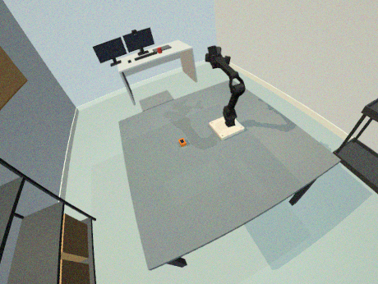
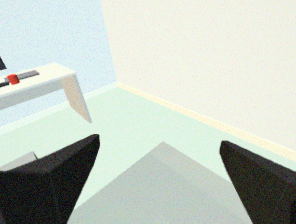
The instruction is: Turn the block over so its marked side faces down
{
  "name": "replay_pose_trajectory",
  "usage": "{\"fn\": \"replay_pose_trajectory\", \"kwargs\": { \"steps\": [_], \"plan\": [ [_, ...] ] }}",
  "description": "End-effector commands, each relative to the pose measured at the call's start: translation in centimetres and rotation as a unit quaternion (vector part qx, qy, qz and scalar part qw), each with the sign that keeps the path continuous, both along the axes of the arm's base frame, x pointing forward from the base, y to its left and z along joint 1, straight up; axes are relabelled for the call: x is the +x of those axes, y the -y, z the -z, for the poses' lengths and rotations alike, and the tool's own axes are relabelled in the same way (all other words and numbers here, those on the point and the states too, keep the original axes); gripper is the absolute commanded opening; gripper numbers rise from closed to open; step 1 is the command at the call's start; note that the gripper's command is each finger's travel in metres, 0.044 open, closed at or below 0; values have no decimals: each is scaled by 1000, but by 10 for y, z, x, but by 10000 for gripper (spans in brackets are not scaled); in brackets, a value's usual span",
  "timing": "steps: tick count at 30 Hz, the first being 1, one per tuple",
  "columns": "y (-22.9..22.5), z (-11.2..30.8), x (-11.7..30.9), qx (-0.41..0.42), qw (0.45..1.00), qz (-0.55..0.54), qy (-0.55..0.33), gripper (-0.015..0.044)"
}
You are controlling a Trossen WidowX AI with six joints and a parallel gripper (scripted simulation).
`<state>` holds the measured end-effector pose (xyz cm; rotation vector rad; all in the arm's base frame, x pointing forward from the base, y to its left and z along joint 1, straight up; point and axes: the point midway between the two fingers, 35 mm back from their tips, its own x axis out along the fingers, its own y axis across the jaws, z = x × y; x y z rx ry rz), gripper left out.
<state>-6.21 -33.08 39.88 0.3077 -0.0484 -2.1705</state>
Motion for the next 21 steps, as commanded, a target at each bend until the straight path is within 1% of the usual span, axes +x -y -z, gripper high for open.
{"fn": "replay_pose_trajectory", "kwargs": {
  "steps": [1, 6, 9, 12, 16, 21],
  "plan": [
    [24, 23, 58, 63, 992, -104, -15, 440],
    [33, 56, 139, 137, 960, -240, -40, 440],
    [28, 77, 188, 179, 929, -318, -57, 440],
    [20, 93, 224, 209, 901, -374, -72, 440],
    [-4, 121, 285, 261, 843, -459, -100, 440],
    [-52, 156, 353, 321, 756, -553, -140, 440]
  ]
}}
